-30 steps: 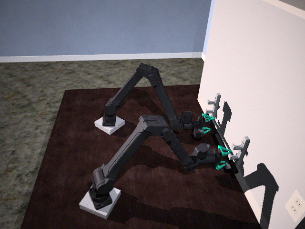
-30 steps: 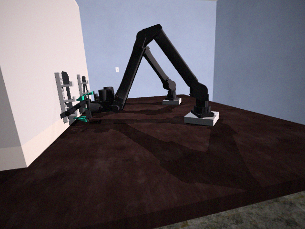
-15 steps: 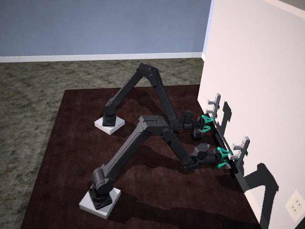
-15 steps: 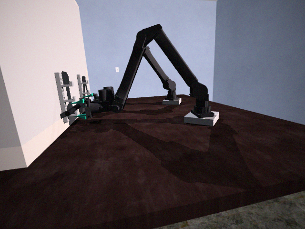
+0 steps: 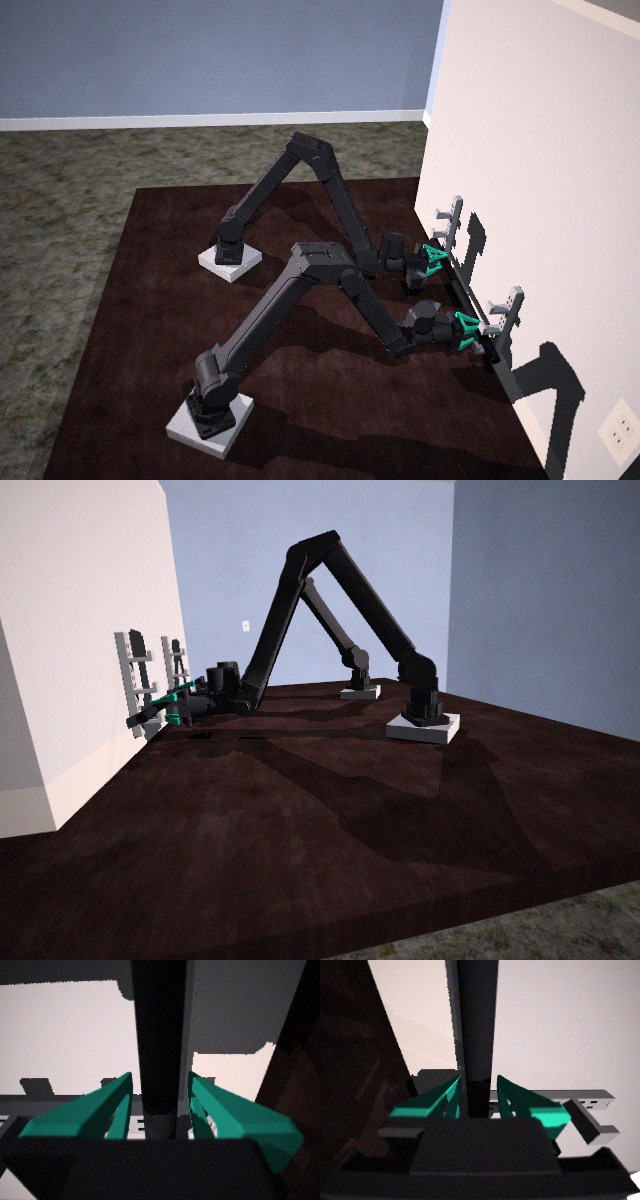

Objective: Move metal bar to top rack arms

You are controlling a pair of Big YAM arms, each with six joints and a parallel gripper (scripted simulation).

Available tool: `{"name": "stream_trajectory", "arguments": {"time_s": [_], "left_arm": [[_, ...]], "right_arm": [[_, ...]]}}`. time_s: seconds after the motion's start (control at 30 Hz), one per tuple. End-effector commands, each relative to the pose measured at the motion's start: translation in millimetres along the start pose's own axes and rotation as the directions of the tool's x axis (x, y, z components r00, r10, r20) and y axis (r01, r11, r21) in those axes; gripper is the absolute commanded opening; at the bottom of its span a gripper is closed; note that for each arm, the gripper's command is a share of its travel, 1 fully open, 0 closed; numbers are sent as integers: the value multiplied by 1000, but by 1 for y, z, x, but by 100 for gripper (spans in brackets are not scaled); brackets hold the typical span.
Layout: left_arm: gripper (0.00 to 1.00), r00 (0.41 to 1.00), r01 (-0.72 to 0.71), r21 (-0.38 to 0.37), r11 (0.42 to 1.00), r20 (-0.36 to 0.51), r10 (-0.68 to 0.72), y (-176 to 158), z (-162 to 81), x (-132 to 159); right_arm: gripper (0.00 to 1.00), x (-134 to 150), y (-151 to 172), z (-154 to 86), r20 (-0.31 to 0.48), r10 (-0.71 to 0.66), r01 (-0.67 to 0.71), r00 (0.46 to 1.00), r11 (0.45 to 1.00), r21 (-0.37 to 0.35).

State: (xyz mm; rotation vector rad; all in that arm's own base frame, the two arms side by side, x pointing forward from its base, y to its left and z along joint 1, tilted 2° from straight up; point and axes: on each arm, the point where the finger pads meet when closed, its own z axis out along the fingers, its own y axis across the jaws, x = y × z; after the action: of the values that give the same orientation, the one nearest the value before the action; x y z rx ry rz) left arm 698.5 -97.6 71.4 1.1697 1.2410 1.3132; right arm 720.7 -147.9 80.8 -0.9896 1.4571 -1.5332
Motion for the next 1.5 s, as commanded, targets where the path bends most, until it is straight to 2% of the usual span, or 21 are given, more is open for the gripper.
{"name": "stream_trajectory", "arguments": {"time_s": [0.0, 0.07, 0.13, 0.63, 1.47], "left_arm": [[38, 1000, 18, -19, 1000, -5, -18, 7, 16, 0], [33, 1000, 18, -19, 1000, -5, -18, 7, 16, 0], [33, 1000, 18, -19, 1000, -5, -18, 7, 16, 0], [0, 1000, 18, -19, 1000, -5, -18, 7, 16, 0], [0, 1000, 18, -19, 1000, -5, -18, 7, 14, 0]], "right_arm": [[38, 6, -1, 17, -12, 2, -1, 1000, 1000, 12], [33, 6, -1, 17, -12, 2, -1, 1000, 1000, 12], [33, 6, -1, 17, -12, 2, -1, 1000, 1000, 12], [0, 6, -1, 17, -12, 2, -1, 1000, 1000, 12], [0, 6, -1, 15, -12, 2, -1, 1000, 1000, 12]]}}
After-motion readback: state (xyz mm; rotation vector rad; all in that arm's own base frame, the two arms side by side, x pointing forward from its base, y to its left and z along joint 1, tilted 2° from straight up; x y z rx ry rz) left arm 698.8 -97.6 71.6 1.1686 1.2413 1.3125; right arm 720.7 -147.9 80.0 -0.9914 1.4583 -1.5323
